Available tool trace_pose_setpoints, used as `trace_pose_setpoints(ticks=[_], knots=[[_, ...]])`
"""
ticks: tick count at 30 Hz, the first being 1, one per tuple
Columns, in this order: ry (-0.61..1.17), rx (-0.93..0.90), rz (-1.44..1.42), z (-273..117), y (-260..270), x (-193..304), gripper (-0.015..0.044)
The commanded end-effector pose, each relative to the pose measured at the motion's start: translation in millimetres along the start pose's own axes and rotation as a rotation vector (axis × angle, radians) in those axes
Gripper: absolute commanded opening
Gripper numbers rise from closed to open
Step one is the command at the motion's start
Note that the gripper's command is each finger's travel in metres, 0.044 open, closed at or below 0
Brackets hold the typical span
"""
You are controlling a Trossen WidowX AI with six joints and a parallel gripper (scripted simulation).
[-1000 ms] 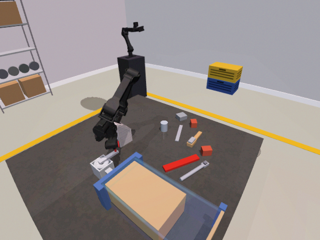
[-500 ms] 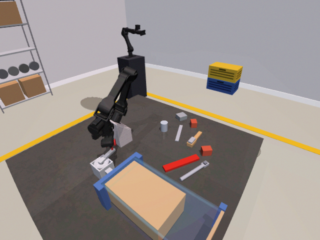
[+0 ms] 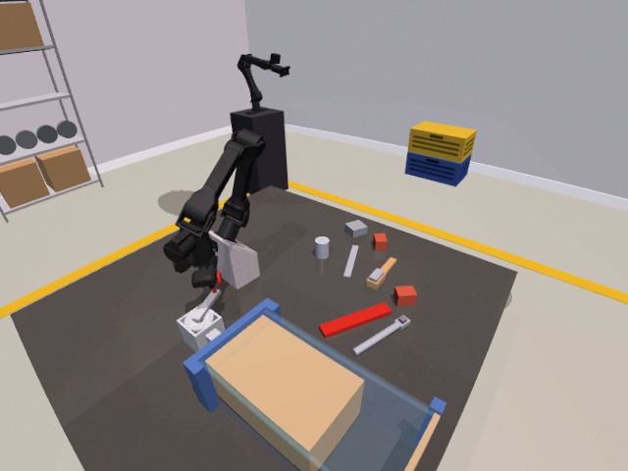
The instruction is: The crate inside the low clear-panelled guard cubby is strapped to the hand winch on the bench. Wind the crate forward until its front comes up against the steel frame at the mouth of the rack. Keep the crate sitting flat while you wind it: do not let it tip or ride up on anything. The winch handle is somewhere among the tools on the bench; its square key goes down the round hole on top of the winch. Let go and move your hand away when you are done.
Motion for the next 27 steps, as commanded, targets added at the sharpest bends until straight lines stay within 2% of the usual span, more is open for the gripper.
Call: trace_pose_setpoints(ticks=[1,2,19,23,27], knots=[[-0.035,0.013,0.013,2,-2,-14,0.0],[0.0,0.0,0.002,0,0,-1,0.0],[0.0,0.0,0.002,0,0,-1,0.044],[0.0,0.0,0.002,-3,0,-1,0.044],[0.001,-0.001,0.001,-38,2,0,0.044]])
Point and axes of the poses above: the point midway between the two fingers, 35 mm back from their tips, its own z axis out along the fingers, its own y axis across the jaws, x = y × z, the point moved 1 cm from there along -z, back along the fingers, and after that the axes turned 11 degrees about z, right-handed, at the moved point
